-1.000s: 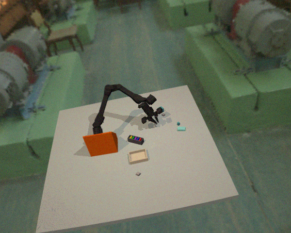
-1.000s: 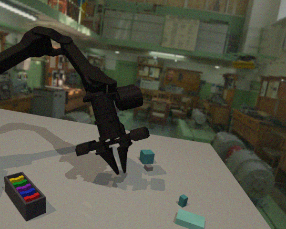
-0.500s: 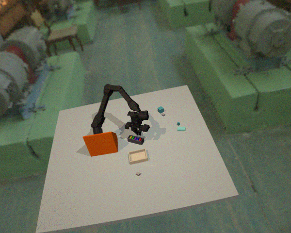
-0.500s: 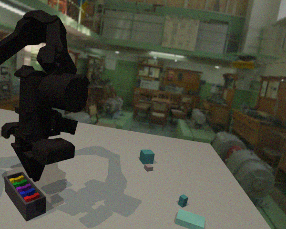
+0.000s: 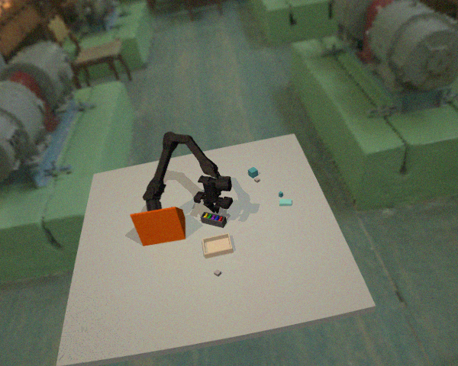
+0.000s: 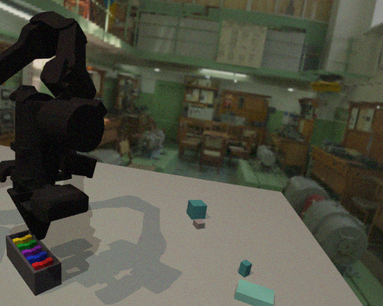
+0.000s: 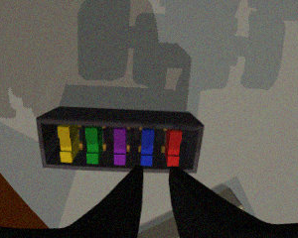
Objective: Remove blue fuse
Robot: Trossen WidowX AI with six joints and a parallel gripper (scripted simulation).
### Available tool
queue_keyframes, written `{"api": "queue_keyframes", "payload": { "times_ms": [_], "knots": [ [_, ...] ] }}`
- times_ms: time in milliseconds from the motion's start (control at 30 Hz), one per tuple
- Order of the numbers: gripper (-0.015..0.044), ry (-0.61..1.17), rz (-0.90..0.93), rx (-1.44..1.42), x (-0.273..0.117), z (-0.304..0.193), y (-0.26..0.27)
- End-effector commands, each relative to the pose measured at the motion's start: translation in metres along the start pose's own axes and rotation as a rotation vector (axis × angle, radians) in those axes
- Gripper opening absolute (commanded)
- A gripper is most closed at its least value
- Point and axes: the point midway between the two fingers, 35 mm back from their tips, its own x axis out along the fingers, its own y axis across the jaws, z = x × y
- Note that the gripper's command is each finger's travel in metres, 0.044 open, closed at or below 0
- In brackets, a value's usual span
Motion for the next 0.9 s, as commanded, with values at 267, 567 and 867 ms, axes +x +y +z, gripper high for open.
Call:
{"api": "queue_keyframes", "payload": {
  "times_ms": [267,567,867],
  "knots": [
    [0.0074,-0.003,0.009,0.008,0.014,-0.001,0.002],
    [0.0074,-0.004,0.010,0.008,0.023,-0.001,0.003],
    [0.0074,-0.005,0.010,0.008,0.031,-0.001,0.004]
  ]
}}
